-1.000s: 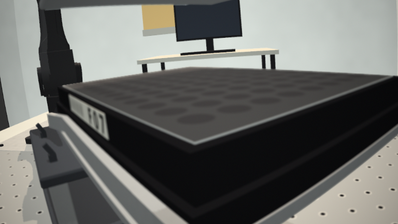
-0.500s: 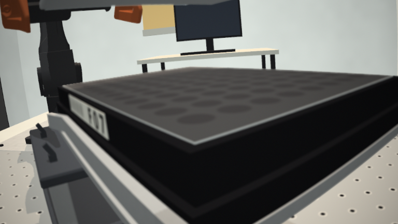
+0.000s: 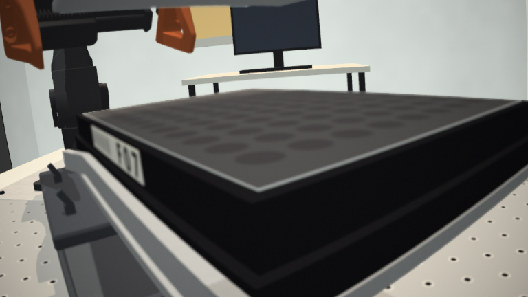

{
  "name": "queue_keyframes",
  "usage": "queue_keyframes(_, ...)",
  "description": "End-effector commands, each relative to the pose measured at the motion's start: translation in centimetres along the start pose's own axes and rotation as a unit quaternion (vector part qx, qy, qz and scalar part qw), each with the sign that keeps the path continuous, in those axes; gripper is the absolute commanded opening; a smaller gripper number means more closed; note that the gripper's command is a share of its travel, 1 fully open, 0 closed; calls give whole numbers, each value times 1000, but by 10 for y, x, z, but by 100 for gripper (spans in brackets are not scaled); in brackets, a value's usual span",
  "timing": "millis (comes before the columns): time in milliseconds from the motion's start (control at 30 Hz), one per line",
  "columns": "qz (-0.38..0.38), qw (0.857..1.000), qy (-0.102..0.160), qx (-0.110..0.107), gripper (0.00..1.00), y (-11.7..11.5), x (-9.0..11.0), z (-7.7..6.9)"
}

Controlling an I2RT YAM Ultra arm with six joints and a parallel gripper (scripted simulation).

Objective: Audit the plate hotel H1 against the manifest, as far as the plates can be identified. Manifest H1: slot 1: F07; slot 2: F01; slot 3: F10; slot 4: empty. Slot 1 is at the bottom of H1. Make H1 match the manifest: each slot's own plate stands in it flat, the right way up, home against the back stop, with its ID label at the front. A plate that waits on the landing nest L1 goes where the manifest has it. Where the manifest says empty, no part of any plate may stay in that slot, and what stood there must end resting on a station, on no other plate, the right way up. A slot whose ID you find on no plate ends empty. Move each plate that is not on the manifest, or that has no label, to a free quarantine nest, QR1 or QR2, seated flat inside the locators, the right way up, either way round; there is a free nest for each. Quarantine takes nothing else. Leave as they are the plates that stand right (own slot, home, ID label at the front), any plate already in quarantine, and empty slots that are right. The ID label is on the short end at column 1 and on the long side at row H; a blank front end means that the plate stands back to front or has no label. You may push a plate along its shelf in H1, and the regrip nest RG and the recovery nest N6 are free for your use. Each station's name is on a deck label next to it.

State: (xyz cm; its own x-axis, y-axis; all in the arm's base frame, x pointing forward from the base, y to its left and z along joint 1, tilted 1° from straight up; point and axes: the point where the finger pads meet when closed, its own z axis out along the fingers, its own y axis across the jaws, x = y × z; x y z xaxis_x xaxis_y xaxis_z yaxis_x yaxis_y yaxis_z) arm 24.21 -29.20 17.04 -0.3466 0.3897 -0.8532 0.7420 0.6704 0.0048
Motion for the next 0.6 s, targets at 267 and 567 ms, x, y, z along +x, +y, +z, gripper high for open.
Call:
queue_keyframes(267,-3,999,-37,-1,100,2,-31,13)
queue_keyframes(567,-4,999,-54,0,100,2,-43,13)
